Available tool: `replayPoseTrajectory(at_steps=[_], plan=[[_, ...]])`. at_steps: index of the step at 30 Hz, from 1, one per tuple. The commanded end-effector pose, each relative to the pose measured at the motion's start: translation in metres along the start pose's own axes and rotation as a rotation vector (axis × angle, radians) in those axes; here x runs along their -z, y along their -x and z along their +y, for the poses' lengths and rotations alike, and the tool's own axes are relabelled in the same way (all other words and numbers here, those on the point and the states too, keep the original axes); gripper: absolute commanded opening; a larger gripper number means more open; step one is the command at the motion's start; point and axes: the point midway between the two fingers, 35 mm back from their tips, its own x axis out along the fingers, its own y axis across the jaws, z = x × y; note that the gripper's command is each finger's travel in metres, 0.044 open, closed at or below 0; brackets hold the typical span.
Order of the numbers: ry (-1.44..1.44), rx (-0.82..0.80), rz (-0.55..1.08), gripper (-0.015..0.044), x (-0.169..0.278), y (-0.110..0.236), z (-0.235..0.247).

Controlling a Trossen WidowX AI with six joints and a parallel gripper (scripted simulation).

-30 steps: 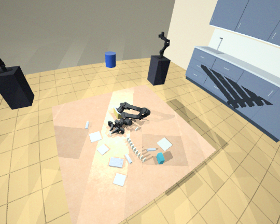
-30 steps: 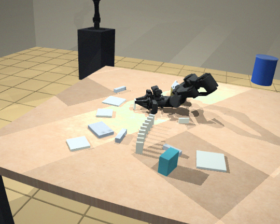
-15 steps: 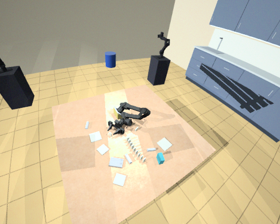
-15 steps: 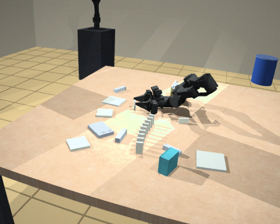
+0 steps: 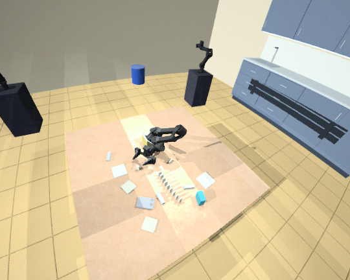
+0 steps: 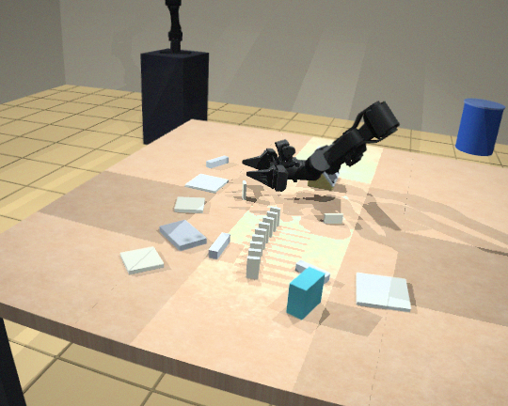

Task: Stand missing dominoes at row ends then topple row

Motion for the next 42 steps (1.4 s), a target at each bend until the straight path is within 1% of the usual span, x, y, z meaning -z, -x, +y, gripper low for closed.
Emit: replayPoseTrajectory(at_steps=[1,5,10,14,18,21,22,29,30,37,42], plan=[[0.021,-0.003,0.021,0.044,-0.003,-0.002,0.0],[0.057,0.017,0.053,0.044,-0.002,-0.022,0.002],[0.149,0.08,0.148,0.044,-0.013,-0.07,0.002],[0.238,0.143,0.357,0.044,0.005,-0.097,-0.009],[0.289,0.178,0.577,0.044,0.014,-0.112,-0.019],[0.308,0.19,0.77,0.044,0.02,-0.112,-0.024],[0.307,0.175,0.811,0.044,0.017,-0.116,-0.022],[0.286,0.149,1.032,0.044,0.011,-0.107,-0.022],[0.277,0.12,1.051,0.044,0.004,-0.111,-0.018],[0.212,0.085,1.267,0.044,-0.01,-0.088,-0.015],[0.14,0.037,1.404,0.044,-0.028,-0.07,-0.008]])
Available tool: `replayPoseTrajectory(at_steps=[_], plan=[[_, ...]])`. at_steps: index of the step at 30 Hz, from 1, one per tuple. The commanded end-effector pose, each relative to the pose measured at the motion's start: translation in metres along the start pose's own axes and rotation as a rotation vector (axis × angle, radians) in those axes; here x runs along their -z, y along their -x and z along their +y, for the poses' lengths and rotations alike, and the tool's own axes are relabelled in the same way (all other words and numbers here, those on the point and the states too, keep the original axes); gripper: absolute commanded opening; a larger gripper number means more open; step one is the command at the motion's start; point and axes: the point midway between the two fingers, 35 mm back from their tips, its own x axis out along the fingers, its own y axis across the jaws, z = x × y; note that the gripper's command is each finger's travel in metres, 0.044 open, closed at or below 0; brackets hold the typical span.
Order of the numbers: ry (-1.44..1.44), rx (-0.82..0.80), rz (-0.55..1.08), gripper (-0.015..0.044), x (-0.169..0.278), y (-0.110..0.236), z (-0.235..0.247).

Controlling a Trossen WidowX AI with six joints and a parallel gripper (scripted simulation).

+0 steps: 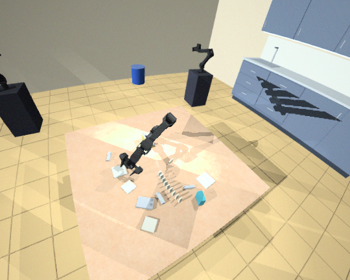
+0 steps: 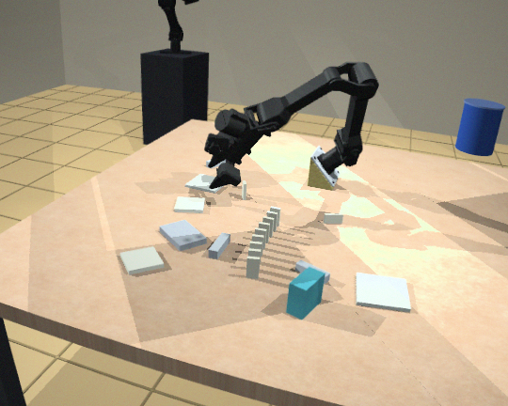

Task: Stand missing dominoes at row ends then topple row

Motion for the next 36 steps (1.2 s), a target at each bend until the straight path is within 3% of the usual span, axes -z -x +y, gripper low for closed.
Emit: replayPoseTrajectory(at_steps=[1,7,23,32,36], plan=[[-0.018,-0.23,0.415,0.044,0.01,0.062,0.003],[-0.062,-0.294,0.577,0.044,0.025,0.094,0.004],[-0.064,-0.297,0.584,0.044,0.025,0.096,0.004],[-0.064,-0.299,0.585,0.044,0.057,0.048,0.022],[-0.064,-0.299,0.585,0.044,0.061,0.044,0.023]])
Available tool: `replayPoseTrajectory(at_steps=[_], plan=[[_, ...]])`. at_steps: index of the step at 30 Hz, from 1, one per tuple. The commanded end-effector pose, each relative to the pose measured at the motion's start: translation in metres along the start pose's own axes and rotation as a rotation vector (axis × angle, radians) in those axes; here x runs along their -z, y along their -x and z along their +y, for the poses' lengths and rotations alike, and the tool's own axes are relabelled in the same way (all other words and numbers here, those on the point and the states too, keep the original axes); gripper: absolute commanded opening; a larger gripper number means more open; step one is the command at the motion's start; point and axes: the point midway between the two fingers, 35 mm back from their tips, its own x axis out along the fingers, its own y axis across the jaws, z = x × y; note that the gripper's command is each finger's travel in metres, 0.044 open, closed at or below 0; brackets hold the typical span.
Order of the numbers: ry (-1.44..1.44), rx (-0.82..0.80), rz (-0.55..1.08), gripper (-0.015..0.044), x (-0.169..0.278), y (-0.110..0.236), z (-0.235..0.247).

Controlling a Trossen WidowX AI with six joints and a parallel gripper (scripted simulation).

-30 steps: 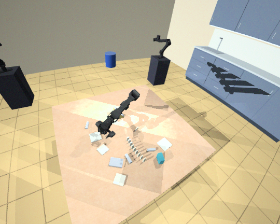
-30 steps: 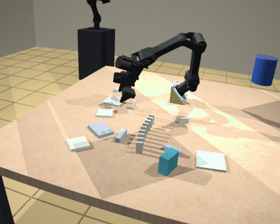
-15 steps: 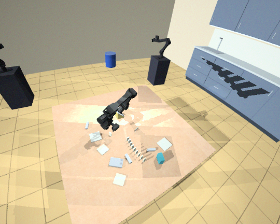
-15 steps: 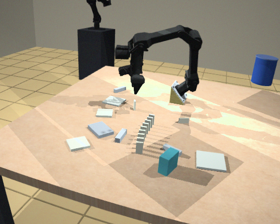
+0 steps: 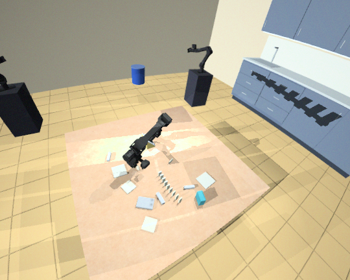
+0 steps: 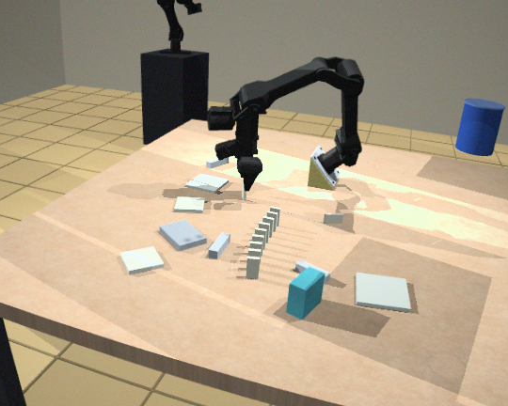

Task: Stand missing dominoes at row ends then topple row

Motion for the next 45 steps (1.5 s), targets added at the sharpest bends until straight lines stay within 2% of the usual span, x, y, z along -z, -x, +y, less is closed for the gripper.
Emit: replayPoseTrajectory(at_steps=[1,12,25,35,37,43,45], plan=[[-0.003,-0.008,-0.004,0.044,0.0,-0.006,0.0],[-0.003,-0.008,-0.004,0.044,0.001,-0.021,0.0],[-0.003,-0.008,-0.004,0.0107,0.001,-0.021,0.0],[-0.003,-0.008,-0.004,0.0107,0.0,-0.019,0.0],[-0.003,-0.007,-0.006,0.0107,-0.004,0.0,0.002],[-0.002,-0.002,-0.008,0.0107,-0.004,0.094,0.0],[-0.002,-0.001,-0.007,0.0107,0.0,0.114,-0.002]])
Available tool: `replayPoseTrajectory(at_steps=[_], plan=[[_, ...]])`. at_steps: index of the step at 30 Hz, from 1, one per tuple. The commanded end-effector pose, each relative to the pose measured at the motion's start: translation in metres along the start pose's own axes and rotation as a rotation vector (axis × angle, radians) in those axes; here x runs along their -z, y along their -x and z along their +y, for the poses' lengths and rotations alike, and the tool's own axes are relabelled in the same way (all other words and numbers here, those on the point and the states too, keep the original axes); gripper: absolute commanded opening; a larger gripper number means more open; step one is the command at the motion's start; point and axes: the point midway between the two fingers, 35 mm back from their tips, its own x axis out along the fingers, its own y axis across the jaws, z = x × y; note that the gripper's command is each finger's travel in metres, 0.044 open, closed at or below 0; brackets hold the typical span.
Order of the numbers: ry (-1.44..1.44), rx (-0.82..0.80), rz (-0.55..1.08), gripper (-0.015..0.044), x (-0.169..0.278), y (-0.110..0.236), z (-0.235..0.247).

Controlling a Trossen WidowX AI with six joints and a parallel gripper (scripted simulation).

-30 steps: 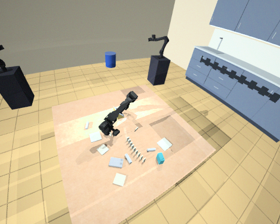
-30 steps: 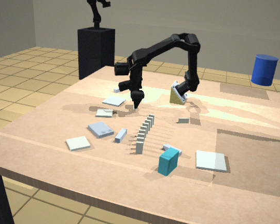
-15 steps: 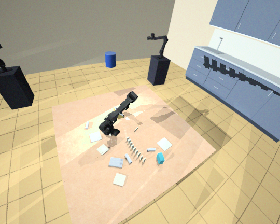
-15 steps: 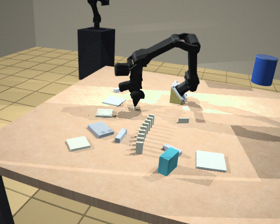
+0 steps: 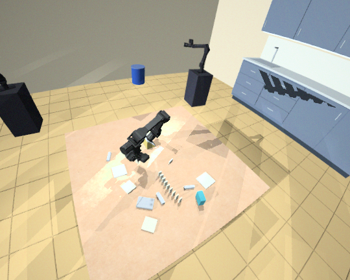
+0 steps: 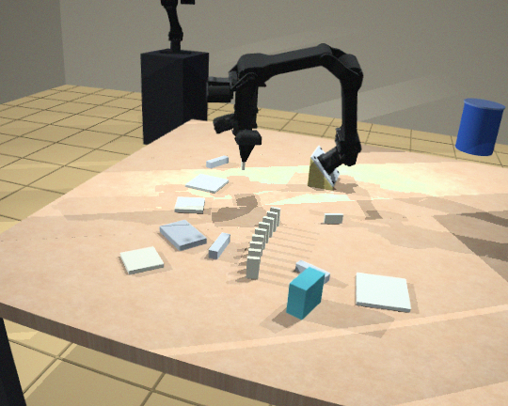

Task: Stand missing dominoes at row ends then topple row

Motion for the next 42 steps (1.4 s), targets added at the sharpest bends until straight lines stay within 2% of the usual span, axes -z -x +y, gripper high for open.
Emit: replayPoseTrajectory(at_steps=[1,8,13,18,28,42], plan=[[0.004,0.006,0.0,0.0107,0.007,0.045,-0.003],[0.079,0.007,-0.002,0.0107,0.011,0.046,0.006],[0.664,0.005,-0.003,0.0107,0.045,0.049,0.081],[1.066,-0.005,0.004,0.0107,0.078,0.045,0.128],[1.082,-0.005,0.004,0.0107,0.079,0.042,0.13],[1.082,-0.003,0.0,0.0107,0.073,-0.02,0.135]])
